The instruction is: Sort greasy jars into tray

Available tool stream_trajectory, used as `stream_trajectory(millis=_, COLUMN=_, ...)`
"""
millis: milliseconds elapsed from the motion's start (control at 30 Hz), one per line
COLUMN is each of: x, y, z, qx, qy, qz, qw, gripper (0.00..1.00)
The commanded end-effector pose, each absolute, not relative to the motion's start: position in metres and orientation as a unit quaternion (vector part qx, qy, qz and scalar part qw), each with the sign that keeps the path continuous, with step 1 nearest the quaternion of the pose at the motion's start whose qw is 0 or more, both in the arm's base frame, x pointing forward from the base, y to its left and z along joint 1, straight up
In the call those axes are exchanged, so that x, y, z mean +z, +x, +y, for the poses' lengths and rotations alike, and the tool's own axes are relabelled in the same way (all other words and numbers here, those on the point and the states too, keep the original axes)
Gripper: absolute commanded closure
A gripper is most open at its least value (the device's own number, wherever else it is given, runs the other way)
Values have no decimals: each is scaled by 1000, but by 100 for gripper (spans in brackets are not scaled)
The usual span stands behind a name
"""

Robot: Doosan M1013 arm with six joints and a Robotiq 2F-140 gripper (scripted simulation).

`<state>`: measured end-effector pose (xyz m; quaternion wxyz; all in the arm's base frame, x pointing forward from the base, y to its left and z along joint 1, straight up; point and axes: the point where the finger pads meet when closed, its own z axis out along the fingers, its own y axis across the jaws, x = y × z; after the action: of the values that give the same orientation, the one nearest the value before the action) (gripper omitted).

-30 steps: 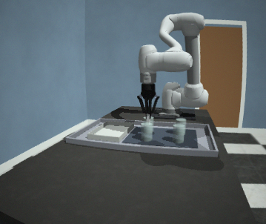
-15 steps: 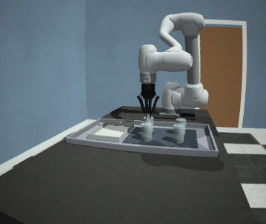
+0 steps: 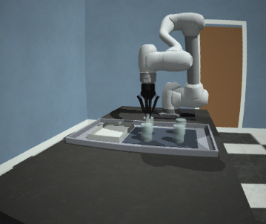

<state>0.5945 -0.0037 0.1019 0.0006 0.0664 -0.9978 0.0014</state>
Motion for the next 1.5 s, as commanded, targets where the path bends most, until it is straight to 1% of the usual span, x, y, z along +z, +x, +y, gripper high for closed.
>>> stream_trajectory(millis=0, x=102, y=595, z=-4, qx=1, qy=66, qz=-998, qw=1, gripper=100)
stream_trajectory(millis=1467, x=106, y=600, z=-3, qx=1, qy=66, qz=-998, qw=1, gripper=100)
